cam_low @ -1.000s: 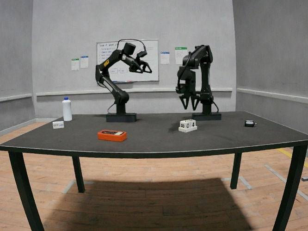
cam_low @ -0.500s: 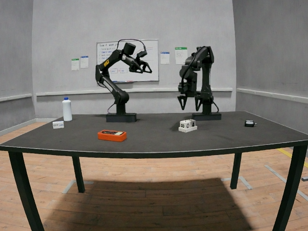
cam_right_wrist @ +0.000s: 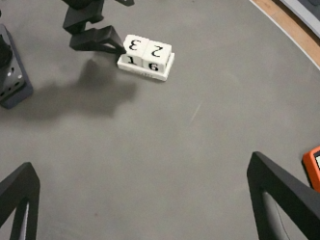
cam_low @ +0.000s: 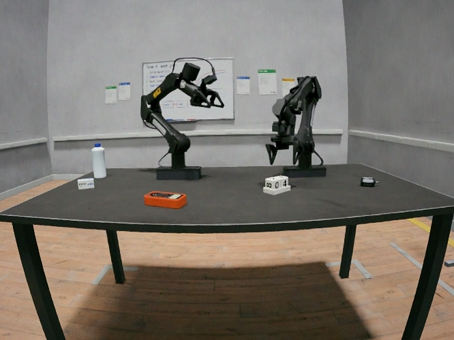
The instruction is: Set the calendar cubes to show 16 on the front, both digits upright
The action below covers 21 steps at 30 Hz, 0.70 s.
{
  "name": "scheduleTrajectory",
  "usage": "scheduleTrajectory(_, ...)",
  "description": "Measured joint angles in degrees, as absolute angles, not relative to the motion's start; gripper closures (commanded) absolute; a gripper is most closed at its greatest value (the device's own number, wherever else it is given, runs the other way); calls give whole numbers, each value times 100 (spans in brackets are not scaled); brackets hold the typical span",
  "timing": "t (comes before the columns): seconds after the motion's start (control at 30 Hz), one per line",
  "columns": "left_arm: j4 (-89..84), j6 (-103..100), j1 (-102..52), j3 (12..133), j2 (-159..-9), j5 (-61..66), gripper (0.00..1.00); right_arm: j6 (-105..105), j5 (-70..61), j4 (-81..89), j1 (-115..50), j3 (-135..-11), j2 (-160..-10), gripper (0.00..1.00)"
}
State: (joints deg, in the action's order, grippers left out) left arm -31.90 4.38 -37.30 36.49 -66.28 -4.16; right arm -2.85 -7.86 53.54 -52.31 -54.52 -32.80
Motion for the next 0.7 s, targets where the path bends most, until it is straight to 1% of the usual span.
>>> scheduleTrajectory(0.2, -2926, 364, -3789, 3463, -6523, -489, 0, -285, -786, 5354, -5231, -5452, -3280, 0)
scheduleTrajectory(0.7, -2827, 349, -3793, 3452, -6523, -506, 0, -285, -786, 5354, -5231, -5452, -3280, 0)
